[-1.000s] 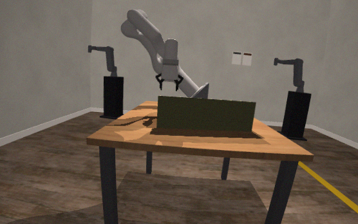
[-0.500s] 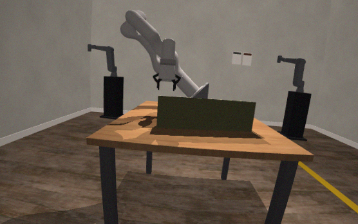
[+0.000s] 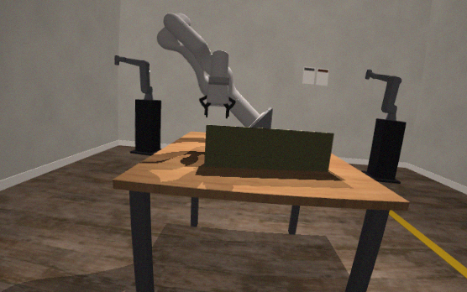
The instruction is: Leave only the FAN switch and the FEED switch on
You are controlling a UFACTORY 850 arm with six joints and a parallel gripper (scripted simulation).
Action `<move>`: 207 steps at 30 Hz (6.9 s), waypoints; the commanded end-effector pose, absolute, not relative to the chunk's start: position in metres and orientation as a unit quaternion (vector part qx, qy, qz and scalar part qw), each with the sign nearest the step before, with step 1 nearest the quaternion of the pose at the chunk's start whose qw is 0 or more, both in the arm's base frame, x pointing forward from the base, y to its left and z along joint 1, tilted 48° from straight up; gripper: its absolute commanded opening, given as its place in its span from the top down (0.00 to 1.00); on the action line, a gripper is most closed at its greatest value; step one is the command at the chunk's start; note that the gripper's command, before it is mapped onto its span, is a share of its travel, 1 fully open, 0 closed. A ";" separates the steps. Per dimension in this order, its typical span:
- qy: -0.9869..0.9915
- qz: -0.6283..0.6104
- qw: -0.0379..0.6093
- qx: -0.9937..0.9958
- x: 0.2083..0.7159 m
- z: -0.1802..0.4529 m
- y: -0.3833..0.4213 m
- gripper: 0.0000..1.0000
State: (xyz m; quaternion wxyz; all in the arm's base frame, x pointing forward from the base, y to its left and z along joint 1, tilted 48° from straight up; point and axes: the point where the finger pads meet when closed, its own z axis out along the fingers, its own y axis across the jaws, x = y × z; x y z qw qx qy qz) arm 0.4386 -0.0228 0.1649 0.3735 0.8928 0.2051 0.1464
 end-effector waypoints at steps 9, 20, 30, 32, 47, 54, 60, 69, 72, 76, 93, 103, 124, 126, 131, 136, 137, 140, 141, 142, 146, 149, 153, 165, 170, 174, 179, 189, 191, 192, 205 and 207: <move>0.205 0.147 0.373 0.893 0.439 0.165 -0.022 0.00; 0.205 0.147 0.373 0.893 0.439 0.165 -0.022 0.00; 0.205 0.147 0.373 0.893 0.439 0.166 -0.022 1.00; 0.205 0.147 0.373 0.893 0.437 0.168 -0.020 1.00; 0.205 0.147 0.373 0.893 0.418 0.200 0.009 1.00; 0.205 0.147 0.373 0.893 0.411 0.212 0.019 1.00; 0.205 0.147 0.373 0.893 0.410 0.213 0.020 1.00; 0.207 0.144 0.365 0.896 0.370 0.142 0.074 1.00; 0.206 0.144 0.366 0.896 0.354 0.122 0.086 1.00; 0.206 0.145 0.368 0.895 0.339 0.104 0.095 1.00; 0.205 0.147 0.373 0.893 0.316 0.079 0.105 1.00; 0.205 0.147 0.373 0.893 0.316 0.079 0.105 1.00; 0.205 0.147 0.373 0.893 0.316 0.078 0.104 1.00; 0.205 0.147 0.373 0.893 0.316 0.078 0.104 1.00; 0.205 0.147 0.373 0.893 0.319 0.074 0.100 1.00; 0.205 0.147 0.373 0.893 0.323 0.067 0.094 1.00; 0.205 0.147 0.373 0.893 0.324 0.066 0.093 1.00; 0.205 0.147 0.373 0.893 0.327 0.060 0.088 1.00; 0.205 0.147 0.373 0.893 0.329 0.058 0.086 1.00; 0.205 0.147 0.373 0.893 0.329 0.058 0.086 1.00; 0.205 0.147 0.373 0.893 0.333 0.052 0.080 1.00; 0.205 0.147 0.373 0.893 0.337 0.045 0.074 1.00; 0.205 0.147 0.373 0.893 0.343 0.035 0.065 1.00; 0.205 0.147 0.373 0.893 0.357 0.013 0.045 1.00; 0.205 0.147 0.373 0.893 0.361 0.005 0.038 1.00; 0.205 0.147 0.373 0.893 0.363 0.001 0.035 1.00; 0.205 0.147 0.373 0.893 0.364 0.000 0.034 1.00; 0.205 0.147 0.373 0.893 0.364 0.000 0.034 1.00; 0.205 0.147 0.373 0.893 0.364 0.000 0.034 1.00; 0.205 0.147 0.373 0.893 0.364 0.000 0.034 1.00; 0.205 0.147 0.373 0.893 0.365 0.000 0.034 1.00; 0.205 0.147 0.373 0.893 0.365 0.000 0.034 1.00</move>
